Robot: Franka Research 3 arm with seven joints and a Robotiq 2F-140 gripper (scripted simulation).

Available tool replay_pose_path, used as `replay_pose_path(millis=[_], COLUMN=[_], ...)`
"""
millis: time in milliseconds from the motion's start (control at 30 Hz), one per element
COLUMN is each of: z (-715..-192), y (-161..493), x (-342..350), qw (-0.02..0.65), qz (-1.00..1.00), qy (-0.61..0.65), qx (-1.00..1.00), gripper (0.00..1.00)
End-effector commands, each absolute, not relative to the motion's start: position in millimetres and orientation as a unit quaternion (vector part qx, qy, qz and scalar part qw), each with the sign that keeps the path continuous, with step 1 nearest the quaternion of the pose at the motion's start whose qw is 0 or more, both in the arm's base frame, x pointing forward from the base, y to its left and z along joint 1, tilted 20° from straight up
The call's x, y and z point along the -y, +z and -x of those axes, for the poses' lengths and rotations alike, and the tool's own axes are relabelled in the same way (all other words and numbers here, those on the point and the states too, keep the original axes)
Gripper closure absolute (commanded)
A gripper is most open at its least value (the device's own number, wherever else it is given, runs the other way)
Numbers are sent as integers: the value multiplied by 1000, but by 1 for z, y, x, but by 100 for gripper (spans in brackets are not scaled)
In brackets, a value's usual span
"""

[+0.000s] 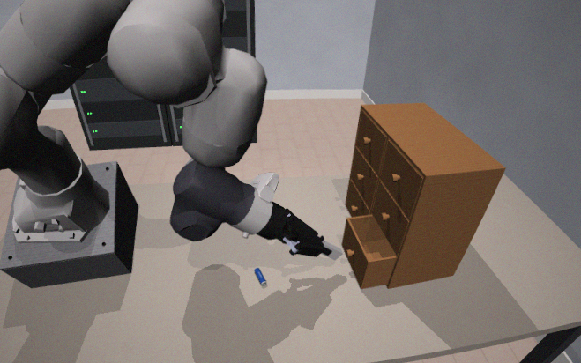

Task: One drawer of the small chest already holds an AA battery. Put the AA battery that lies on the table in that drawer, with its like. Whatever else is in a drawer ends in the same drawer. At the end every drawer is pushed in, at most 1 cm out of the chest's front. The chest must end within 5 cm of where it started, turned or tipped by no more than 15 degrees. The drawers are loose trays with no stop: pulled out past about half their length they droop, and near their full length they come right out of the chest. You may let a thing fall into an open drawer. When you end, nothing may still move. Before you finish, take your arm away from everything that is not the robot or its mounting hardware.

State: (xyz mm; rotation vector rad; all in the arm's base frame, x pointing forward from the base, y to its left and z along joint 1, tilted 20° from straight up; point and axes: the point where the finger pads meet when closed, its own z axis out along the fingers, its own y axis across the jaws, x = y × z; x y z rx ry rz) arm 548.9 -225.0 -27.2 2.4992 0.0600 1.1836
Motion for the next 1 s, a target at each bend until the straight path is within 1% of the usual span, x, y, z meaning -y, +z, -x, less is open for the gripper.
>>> replay_pose_path(millis=[0,967], z=[-555,-600], y=[-28,-27], x=[224,230], qw=[185,185], qz=[-889,-889], qy=[418,418], qx=[-21,-21], gripper=[100,100])
